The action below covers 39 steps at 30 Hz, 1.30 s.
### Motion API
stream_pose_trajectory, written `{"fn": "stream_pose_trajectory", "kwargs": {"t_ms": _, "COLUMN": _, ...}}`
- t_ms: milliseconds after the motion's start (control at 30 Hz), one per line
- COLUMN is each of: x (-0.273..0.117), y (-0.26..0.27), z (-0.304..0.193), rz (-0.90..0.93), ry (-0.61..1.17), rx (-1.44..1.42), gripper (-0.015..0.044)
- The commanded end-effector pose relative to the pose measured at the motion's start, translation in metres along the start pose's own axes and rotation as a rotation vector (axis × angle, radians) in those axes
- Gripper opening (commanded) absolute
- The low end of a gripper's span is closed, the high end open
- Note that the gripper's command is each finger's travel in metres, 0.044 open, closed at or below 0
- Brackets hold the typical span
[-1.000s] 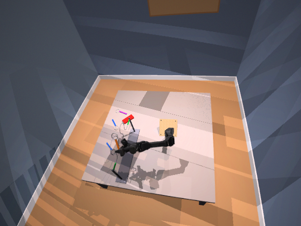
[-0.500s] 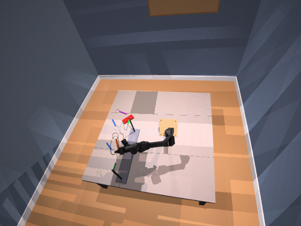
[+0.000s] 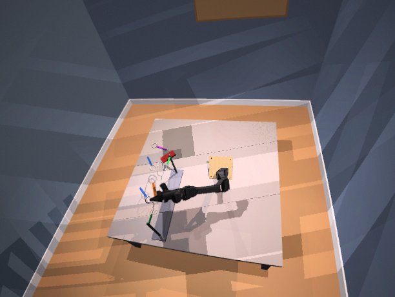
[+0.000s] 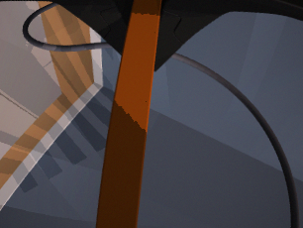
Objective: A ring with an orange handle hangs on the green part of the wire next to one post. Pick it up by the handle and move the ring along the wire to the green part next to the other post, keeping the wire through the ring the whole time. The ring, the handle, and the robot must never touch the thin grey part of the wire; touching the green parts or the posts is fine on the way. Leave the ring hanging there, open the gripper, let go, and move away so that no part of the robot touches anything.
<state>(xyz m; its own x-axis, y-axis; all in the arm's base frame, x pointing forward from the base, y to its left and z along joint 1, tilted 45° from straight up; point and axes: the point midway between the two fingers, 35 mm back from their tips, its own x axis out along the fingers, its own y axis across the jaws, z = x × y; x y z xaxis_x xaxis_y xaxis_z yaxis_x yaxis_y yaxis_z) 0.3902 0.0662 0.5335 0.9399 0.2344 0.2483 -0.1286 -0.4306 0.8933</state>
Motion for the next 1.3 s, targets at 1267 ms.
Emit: {"fn": "stream_pose_trajectory", "kwargs": {"t_ms": 1267, "x": -0.021, "y": 0.020, "z": 0.006, "rz": 0.221, "ry": 0.098, "rx": 0.503, "gripper": -0.0150}}
